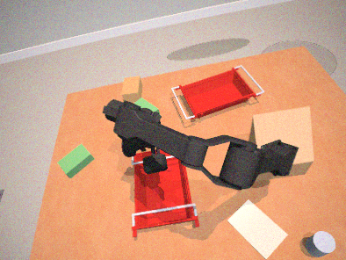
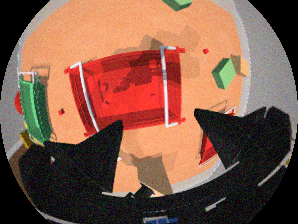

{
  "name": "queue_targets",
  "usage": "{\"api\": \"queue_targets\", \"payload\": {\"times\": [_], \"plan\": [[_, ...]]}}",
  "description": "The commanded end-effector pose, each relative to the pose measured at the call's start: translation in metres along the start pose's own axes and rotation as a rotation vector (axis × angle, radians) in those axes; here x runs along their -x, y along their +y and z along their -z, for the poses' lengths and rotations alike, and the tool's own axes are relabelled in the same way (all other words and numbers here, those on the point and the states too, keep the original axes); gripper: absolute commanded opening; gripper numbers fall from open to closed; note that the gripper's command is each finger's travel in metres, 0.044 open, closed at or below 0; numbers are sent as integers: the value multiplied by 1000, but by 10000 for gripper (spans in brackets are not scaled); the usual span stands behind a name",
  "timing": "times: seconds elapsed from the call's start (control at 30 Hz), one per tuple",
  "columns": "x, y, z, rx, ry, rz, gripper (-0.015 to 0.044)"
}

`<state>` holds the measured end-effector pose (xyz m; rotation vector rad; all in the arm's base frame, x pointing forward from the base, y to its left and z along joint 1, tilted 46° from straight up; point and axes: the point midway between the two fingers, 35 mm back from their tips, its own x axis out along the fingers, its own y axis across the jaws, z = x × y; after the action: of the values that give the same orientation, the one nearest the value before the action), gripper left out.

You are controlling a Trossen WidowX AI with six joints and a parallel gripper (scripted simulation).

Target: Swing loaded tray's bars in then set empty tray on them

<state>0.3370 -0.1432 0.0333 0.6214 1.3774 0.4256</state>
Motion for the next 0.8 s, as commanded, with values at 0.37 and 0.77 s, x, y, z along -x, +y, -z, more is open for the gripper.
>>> {"api": "queue_targets", "payload": {"times": [0.37, 0.77], "plan": [[-27, -198, 164, 49, 31, 11, 440], [-83, -240, 293, 155, 11, -82, 440]]}}
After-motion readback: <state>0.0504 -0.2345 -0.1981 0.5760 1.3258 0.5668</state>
